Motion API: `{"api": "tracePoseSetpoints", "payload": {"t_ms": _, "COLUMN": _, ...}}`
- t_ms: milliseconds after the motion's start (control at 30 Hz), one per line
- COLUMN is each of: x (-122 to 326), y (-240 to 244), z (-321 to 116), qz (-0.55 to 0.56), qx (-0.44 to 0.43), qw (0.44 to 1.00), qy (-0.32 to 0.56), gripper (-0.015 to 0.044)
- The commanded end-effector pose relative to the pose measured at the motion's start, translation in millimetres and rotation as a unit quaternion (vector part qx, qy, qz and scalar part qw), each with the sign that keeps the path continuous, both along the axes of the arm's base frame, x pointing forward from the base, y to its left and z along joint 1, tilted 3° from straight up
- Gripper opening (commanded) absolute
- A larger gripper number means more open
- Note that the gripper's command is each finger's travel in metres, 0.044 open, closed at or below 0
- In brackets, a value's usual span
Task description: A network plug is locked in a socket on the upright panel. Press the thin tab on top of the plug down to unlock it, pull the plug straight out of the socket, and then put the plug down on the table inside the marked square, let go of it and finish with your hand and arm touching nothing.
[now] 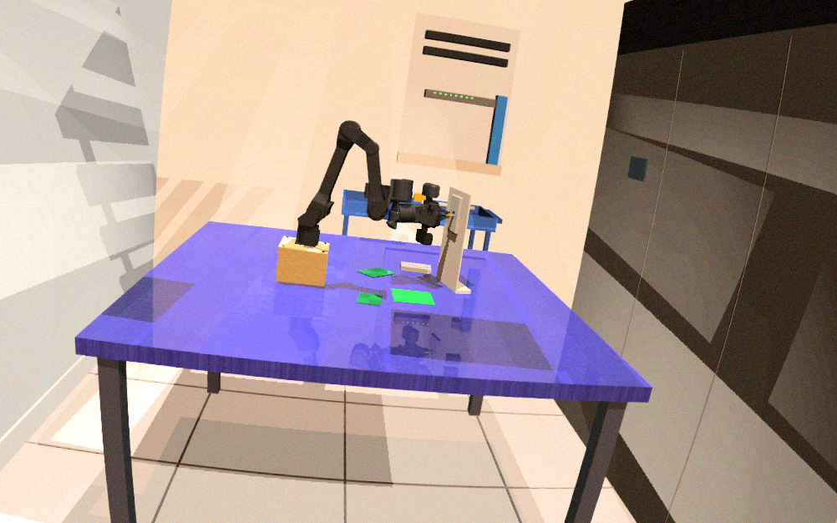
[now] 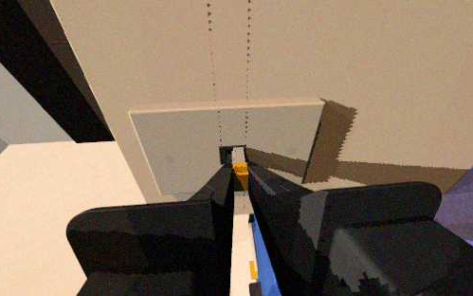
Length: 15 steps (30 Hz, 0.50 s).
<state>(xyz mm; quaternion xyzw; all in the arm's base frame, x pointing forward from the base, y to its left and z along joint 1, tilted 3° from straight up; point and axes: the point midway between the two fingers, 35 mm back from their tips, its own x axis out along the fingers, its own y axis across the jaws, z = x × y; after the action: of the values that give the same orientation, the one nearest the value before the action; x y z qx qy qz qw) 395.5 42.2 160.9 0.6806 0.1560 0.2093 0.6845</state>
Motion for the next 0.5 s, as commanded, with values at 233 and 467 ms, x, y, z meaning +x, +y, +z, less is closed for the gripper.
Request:
{"api": "tracePoseSetpoints", "payload": {"t_ms": 233, "x": -8.6, "y": -2.3, "z": -1.1, "qz": 0.000, "qx": -0.002, "qw": 1.000, "qy": 0.000, "gripper": 0.0000}}
{"api": "tracePoseSetpoints", "payload": {"t_ms": 467, "x": -12.7, "y": -4.0, "z": -1.6, "qz": 0.000, "qx": -0.002, "qw": 1.000, "qy": 0.000, "gripper": 0.0000}}
